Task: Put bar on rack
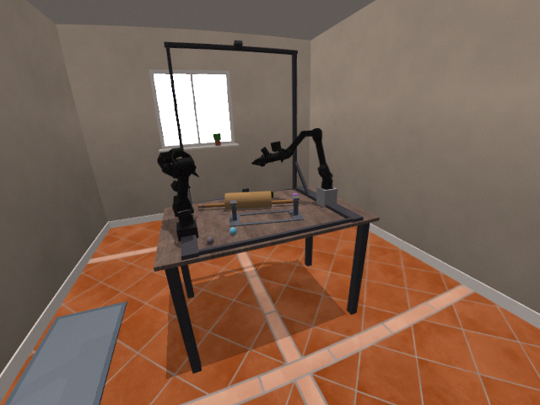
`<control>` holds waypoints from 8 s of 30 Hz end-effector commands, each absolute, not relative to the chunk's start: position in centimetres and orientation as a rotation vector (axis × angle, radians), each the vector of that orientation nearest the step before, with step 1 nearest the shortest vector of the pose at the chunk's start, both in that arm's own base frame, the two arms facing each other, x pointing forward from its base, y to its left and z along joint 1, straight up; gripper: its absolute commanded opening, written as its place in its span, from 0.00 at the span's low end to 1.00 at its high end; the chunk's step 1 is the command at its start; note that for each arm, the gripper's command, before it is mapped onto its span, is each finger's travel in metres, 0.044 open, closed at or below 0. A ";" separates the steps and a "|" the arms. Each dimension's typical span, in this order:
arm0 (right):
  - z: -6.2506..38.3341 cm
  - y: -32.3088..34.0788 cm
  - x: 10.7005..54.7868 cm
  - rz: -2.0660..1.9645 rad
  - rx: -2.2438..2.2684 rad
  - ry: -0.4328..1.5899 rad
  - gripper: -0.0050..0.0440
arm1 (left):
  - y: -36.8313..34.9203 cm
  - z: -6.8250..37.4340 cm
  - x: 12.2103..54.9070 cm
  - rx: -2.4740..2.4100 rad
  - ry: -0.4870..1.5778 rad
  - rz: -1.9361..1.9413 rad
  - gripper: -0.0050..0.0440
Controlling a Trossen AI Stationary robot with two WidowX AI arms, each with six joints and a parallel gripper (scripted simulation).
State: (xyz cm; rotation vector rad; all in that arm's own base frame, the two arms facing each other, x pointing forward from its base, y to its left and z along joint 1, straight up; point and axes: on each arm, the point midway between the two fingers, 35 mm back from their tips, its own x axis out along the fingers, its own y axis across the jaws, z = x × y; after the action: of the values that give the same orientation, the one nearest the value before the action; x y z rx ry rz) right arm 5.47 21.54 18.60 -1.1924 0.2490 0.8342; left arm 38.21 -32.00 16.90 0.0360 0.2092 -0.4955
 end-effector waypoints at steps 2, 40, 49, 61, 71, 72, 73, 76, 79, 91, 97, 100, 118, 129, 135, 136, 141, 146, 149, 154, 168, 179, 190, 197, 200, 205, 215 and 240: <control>18.2 23.5 5.9 0.904 -1.392 0.304 0.92 | -29.5 16.6 38.5 0.084 0.296 -0.477 0.92; 9.6 31.5 12.9 1.621 -2.063 0.467 0.92 | -14.8 6.4 32.4 0.243 1.025 -0.329 0.92; 6.8 32.7 15.8 1.871 -2.076 0.407 0.92 | -11.1 1.6 28.0 0.252 1.297 -0.283 0.92; 4.2 33.2 18.2 2.082 -2.045 0.309 0.92 | -9.4 -1.2 26.4 0.214 1.379 -0.261 0.92; 4.5 33.4 18.0 2.049 -2.059 0.314 0.92 | -9.4 -1.4 26.5 0.214 1.380 -0.254 0.92; 4.5 33.4 18.0 2.049 -2.059 0.314 0.92 | -9.4 -1.4 26.5 0.214 1.380 -0.254 0.92; 4.4 33.2 17.9 2.051 -2.058 0.321 0.92 | -9.4 -1.7 26.5 0.214 1.380 -0.255 0.92; 4.4 33.2 18.0 2.051 -2.058 0.320 0.92 | -9.5 -2.4 26.6 0.212 1.381 -0.255 0.92; 4.4 33.2 18.0 2.051 -2.058 0.320 0.92 | -9.5 -3.1 26.8 0.210 1.381 -0.255 0.92; 4.4 33.2 18.0 2.051 -2.058 0.320 0.92 | -9.7 -5.6 27.2 0.206 1.381 -0.253 0.92; 4.4 33.2 18.0 2.051 -2.058 0.320 0.92 | -9.8 -5.9 27.5 0.206 1.376 -0.254 0.92; 4.4 33.1 17.9 2.051 -2.058 0.321 0.92 | -9.8 -6.0 27.4 0.206 1.377 -0.254 0.20; 5.3 32.8 17.9 2.034 -2.055 0.305 0.92 | -9.8 -5.4 27.6 0.202 1.360 -0.255 0.20; 3.0 32.7 17.9 2.059 -2.057 0.338 0.92 | -9.8 -5.4 27.5 0.202 1.360 -0.255 0.20; 1.5 32.7 17.9 2.058 -2.058 0.335 0.92 | -9.8 -5.4 27.5 0.202 1.361 -0.255 0.20; 1.2 32.7 17.9 2.058 -2.058 0.334 0.92 | -9.8 -5.4 27.5 0.202 1.361 -0.255 0.20; 0.5 32.8 17.9 2.055 -2.057 0.331 0.92 | -9.8 -5.4 27.5 0.202 1.361 -0.255 0.20; -0.7 32.8 17.9 2.055 -2.059 0.327 0.92 | -9.8 -5.4 27.5 0.202 1.361 -0.255 0.20; -0.9 32.8 17.9 2.055 -2.059 0.325 0.92 | -9.8 -5.4 27.5 0.202 1.361 -0.255 0.20; -0.9 32.8 17.9 2.053 -2.059 0.323 0.20 | -9.8 -5.4 27.5 0.202 1.361 -0.255 0.20; -1.0 32.7 17.7 2.062 -2.056 0.327 0.20 | -9.8 -5.6 27.5 0.207 1.364 -0.251 0.20; -1.0 32.6 17.6 2.068 -2.054 0.331 0.20 | -9.7 -5.8 27.5 0.209 1.368 -0.250 0.20; 1.3 33.6 18.1 2.023 -2.049 0.271 0.20 | -10.0 -4.6 28.0 0.202 1.347 -0.259 0.20; 2.5 33.8 18.1 2.016 -2.047 0.262 0.20 | -10.1 -3.5 28.0 0.201 1.347 -0.262 0.20; 3.1 33.8 18.1 2.016 -2.047 0.262 0.20 | -10.0 -2.9 28.0 0.203 1.346 -0.260 0.20; 4.4 33.7 18.1 2.016 -2.048 0.258 0.20 | -10.0 -1.7 28.0 0.203 1.345 -0.258 0.20; 7.0 33.7 18.0 2.017 -2.049 0.248 0.20 | -10.0 0.9 27.9 0.200 1.343 -0.259 0.20; 12.1 33.7 17.8 2.010 -2.044 0.229 0.20 | -10.1 5.8 28.0 0.196 1.328 -0.263 0.20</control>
State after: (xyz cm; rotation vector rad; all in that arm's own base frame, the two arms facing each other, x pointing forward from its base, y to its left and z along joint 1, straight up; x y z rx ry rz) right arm 17.89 32.86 9.06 -2.0523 0.3261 2.0530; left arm 27.07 -9.68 3.69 0.2146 1.3882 -0.2552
